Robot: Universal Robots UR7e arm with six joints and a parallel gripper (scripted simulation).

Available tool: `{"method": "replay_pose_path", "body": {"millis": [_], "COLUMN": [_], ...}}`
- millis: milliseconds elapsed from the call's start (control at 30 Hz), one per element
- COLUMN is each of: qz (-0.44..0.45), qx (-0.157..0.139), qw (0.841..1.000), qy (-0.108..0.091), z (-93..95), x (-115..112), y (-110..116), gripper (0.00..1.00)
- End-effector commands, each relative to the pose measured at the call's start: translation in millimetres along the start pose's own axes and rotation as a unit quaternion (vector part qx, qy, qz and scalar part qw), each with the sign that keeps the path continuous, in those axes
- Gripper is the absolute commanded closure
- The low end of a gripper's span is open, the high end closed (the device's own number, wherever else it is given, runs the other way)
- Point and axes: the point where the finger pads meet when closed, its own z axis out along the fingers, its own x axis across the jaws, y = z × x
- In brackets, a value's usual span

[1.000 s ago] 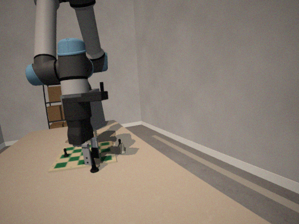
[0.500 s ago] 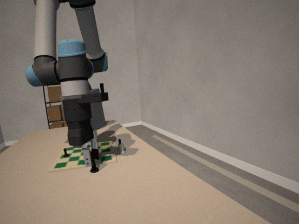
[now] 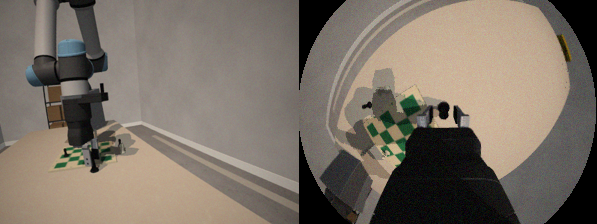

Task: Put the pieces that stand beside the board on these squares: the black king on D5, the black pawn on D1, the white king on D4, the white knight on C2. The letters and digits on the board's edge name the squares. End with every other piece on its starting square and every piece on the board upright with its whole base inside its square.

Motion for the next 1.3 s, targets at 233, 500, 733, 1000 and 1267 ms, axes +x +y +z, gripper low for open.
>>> {"method": "replay_pose_path", "body": {"millis": [233,500,733,1000,1267], "qz": [0.0,0.0,0.0,0.0,0.0], "qx": [0.001,0.001,0.001,0.001,0.001], "qw": [1.0,1.0,1.0,1.0,1.0], "qy": [0.001,0.001,0.001,0.001,0.001], "z": [0.0,0.0,0.0,0.0,0.0], "x": [1.4,1.4,1.4,1.4,1.4], "y": [-0.1,-0.1,-0.1,-0.1,-0.1], "gripper": [1.0,1.0,1.0,1.0,1.0]}}
